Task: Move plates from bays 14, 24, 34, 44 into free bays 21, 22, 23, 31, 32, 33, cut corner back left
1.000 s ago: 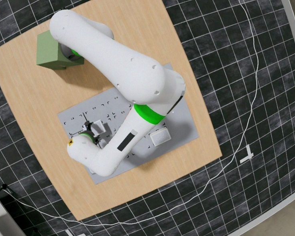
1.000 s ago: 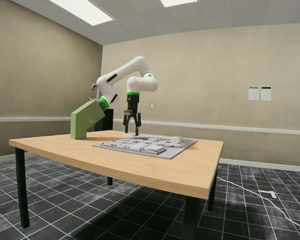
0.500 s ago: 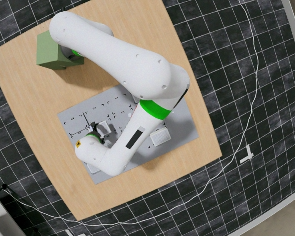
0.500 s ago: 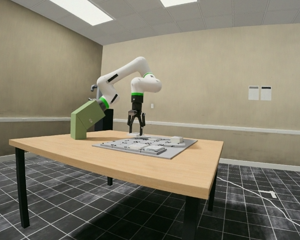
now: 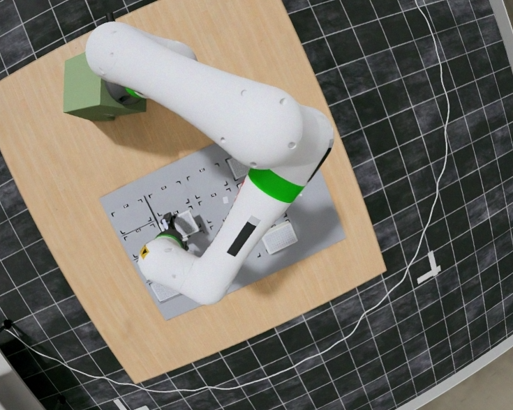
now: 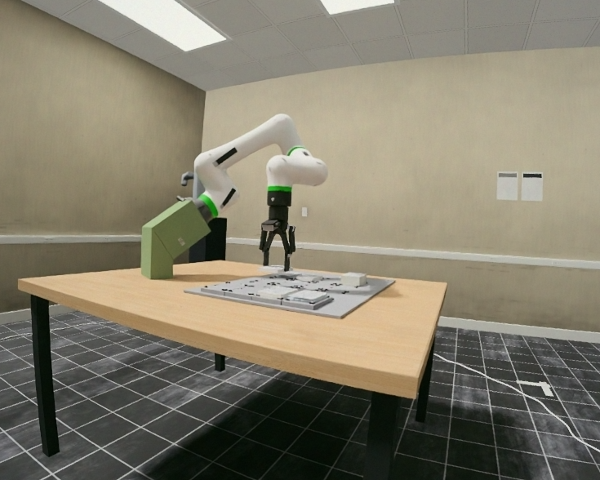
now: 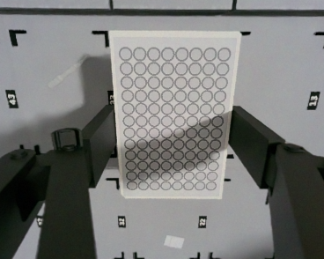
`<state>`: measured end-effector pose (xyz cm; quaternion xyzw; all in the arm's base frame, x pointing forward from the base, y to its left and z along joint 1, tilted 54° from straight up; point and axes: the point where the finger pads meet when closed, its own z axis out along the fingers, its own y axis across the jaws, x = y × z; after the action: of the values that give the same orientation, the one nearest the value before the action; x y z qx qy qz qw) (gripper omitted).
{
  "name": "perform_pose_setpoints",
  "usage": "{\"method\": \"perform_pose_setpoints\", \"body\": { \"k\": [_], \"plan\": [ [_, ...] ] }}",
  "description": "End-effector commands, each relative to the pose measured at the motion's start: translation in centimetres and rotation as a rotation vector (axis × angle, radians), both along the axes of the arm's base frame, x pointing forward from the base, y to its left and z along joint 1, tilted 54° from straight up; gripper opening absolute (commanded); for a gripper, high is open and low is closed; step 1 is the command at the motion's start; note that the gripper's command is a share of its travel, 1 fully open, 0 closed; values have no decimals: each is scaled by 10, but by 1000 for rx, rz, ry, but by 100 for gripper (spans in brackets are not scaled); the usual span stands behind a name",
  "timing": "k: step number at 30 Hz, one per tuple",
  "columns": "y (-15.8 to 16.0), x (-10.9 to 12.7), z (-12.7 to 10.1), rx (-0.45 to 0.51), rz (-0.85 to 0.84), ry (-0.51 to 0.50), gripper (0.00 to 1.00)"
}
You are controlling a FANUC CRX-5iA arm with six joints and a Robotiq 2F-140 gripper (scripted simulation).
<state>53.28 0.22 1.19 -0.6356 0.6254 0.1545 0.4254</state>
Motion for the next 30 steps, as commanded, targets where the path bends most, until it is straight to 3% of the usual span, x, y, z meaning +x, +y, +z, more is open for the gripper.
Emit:
{"method": "perform_pose_setpoints", "body": {
  "k": [1, 30],
  "plan": [
    [-1, 0, 0, -1, -1, -1, 10],
    [25, 12, -22, -1, -1, -1, 10]
  ]
}}
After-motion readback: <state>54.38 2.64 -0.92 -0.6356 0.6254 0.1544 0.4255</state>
